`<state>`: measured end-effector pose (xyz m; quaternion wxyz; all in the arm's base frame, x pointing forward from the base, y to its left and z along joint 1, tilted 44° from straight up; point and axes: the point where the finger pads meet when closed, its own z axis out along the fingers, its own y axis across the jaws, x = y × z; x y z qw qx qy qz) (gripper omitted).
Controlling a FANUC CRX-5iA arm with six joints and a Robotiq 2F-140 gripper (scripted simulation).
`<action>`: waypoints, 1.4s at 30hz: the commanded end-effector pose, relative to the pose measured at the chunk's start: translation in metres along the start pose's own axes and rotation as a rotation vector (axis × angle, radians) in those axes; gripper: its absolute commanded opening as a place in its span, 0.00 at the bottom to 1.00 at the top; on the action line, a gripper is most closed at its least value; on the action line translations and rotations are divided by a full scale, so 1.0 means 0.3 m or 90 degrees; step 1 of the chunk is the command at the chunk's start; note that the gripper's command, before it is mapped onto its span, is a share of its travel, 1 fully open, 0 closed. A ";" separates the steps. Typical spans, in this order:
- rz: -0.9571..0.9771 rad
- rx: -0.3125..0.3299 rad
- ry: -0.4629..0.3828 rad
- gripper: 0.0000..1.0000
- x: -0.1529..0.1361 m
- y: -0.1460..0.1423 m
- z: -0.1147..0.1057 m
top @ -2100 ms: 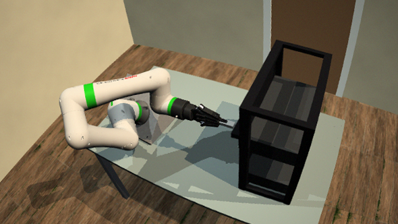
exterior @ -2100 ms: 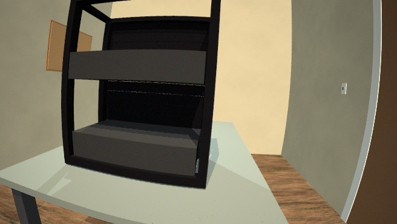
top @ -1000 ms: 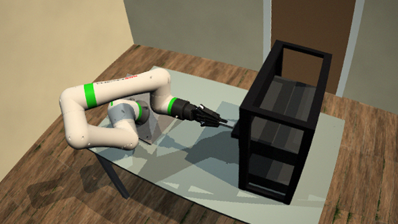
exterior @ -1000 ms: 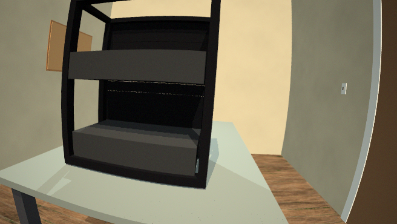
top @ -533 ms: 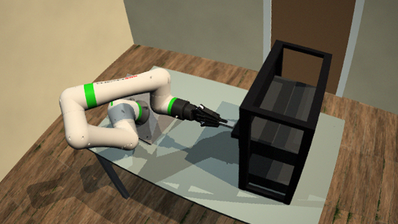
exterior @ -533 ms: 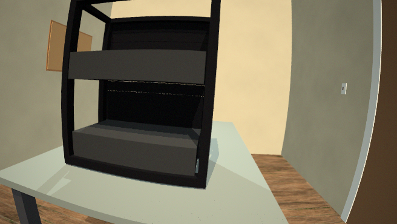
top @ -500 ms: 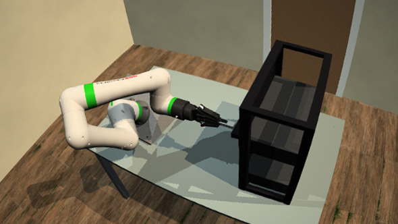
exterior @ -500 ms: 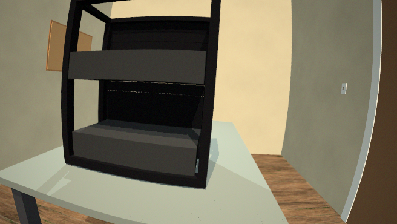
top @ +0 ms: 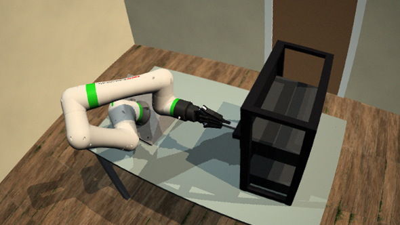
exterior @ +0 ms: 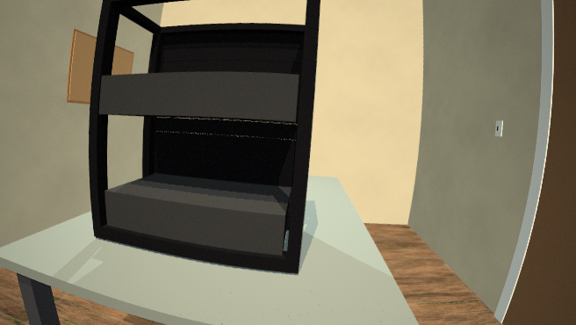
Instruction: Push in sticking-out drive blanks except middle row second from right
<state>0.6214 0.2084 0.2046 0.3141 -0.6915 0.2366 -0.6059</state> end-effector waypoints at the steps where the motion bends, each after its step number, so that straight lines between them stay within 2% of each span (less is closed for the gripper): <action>1: 0.000 0.001 0.000 0.00 0.000 -0.002 0.003; 42: 0.000 0.001 0.000 0.00 0.000 -0.004 0.070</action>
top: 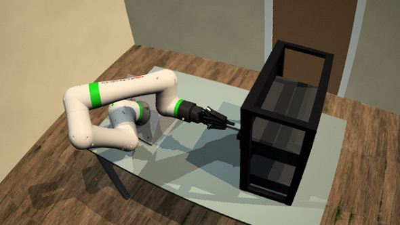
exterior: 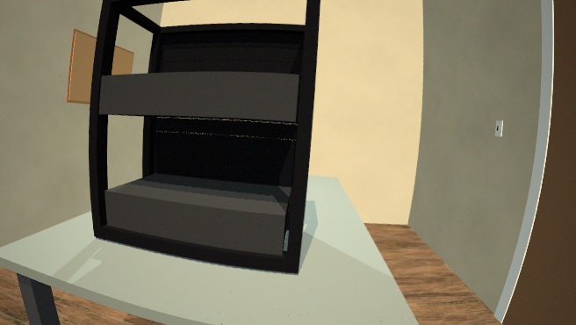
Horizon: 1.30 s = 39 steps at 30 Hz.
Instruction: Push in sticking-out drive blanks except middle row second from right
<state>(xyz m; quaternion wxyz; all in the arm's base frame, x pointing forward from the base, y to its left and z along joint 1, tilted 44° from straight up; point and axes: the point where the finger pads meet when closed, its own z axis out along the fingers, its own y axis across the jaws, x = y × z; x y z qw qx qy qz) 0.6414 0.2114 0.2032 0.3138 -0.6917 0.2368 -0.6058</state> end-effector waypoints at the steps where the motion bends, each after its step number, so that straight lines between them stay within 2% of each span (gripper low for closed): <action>1: 0.000 0.001 0.000 0.00 0.000 -0.004 0.002; 39: 0.000 0.001 0.000 0.00 0.001 -0.005 0.022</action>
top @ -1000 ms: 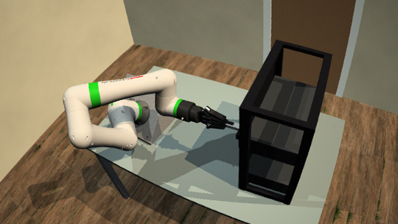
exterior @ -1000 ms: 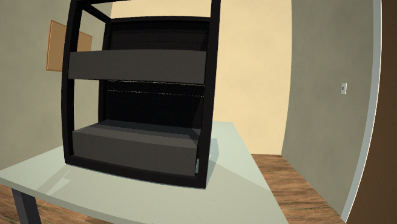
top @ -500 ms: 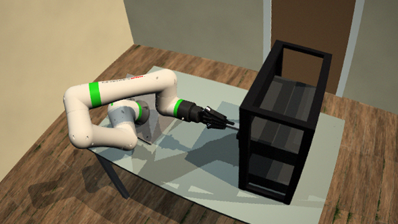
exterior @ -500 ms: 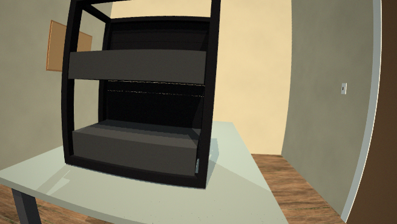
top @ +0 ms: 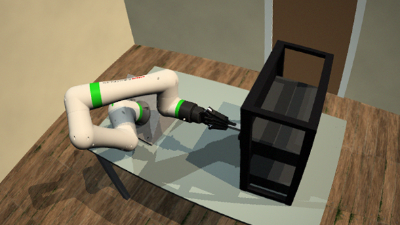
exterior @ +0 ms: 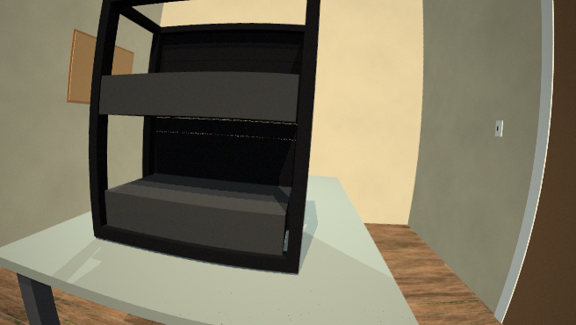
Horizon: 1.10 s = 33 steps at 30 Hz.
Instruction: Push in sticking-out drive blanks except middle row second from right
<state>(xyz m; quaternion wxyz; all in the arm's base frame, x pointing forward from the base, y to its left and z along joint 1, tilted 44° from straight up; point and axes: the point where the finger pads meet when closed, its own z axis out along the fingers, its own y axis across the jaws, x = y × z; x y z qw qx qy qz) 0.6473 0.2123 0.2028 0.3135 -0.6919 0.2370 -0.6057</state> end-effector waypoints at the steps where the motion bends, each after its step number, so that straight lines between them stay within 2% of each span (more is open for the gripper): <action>1: 0.000 0.002 0.000 0.00 0.001 -0.005 0.003; 33: 0.000 0.002 0.000 0.00 0.001 -0.007 0.022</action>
